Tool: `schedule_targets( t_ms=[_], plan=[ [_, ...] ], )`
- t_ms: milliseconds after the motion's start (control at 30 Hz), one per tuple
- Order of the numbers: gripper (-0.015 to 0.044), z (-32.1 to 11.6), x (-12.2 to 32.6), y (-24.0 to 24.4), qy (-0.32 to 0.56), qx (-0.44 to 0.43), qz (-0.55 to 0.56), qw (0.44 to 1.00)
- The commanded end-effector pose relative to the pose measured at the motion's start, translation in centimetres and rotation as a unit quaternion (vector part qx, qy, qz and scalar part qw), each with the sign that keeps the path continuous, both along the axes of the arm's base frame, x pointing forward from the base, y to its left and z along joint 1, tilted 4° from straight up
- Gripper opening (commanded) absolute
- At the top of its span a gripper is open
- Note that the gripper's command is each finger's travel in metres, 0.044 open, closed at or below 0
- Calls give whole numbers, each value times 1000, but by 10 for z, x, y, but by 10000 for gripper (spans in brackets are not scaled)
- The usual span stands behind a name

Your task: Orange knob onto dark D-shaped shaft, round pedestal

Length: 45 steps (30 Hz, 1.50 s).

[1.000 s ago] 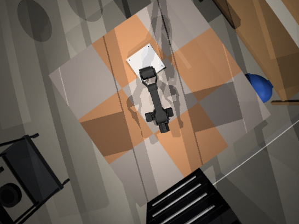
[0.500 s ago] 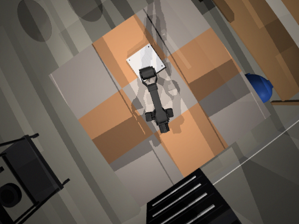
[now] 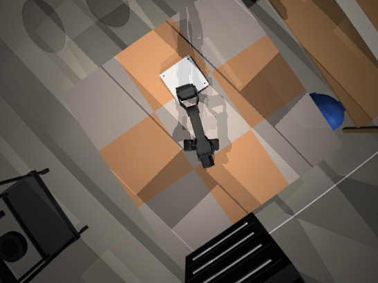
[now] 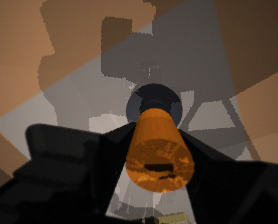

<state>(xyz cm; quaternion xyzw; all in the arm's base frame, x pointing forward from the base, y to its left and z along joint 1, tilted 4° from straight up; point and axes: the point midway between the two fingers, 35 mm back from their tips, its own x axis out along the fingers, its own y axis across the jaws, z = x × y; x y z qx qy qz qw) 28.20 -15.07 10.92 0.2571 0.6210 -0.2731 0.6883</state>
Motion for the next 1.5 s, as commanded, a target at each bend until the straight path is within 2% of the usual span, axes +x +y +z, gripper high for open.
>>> schedule_targets(
  t_ms=[0,967,1200,1467],
  plan=[
    [0,-1,1,0,-1,1,-4,1000],
    [0,3,0,1,-1,1,-4,1000],
    [0,4,2,0,-7,9,-103,995],
    [0,-1,1,0,-7,10,-108,994]
  ],
)
